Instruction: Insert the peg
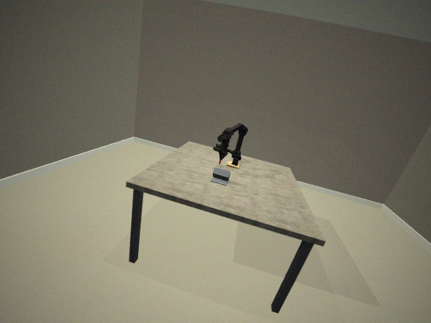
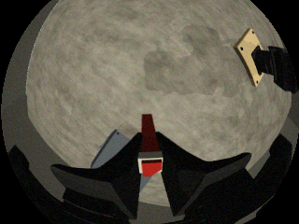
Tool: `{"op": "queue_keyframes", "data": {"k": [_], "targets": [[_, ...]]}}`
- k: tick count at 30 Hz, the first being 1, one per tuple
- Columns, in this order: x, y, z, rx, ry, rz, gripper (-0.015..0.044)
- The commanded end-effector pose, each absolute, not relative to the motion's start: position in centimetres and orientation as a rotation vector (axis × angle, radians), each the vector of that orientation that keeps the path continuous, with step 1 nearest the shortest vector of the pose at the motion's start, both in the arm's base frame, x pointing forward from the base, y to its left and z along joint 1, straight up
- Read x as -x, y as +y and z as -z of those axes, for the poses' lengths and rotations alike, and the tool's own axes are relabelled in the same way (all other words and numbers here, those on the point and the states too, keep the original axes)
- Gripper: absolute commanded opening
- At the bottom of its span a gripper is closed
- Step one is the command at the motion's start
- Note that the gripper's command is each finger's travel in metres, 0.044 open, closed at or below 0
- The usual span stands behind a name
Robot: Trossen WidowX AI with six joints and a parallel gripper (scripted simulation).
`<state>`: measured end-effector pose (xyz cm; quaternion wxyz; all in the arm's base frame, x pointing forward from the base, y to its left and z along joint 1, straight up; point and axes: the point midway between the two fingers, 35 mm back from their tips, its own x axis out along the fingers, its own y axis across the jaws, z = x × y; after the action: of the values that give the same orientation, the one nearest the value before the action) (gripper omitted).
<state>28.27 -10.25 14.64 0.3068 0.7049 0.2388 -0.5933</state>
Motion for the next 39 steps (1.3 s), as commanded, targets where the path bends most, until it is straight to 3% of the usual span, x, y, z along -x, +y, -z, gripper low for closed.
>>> {"op": "queue_keyframes", "data": {"k": [1, 39], "targets": [[-28.27, -10.07, -14.71, -1.839, 0.659, 1.523, 0.0000], [-28.88, -9.23, -15.05, -1.578, 0.825, 1.185, 0.0000]]}}
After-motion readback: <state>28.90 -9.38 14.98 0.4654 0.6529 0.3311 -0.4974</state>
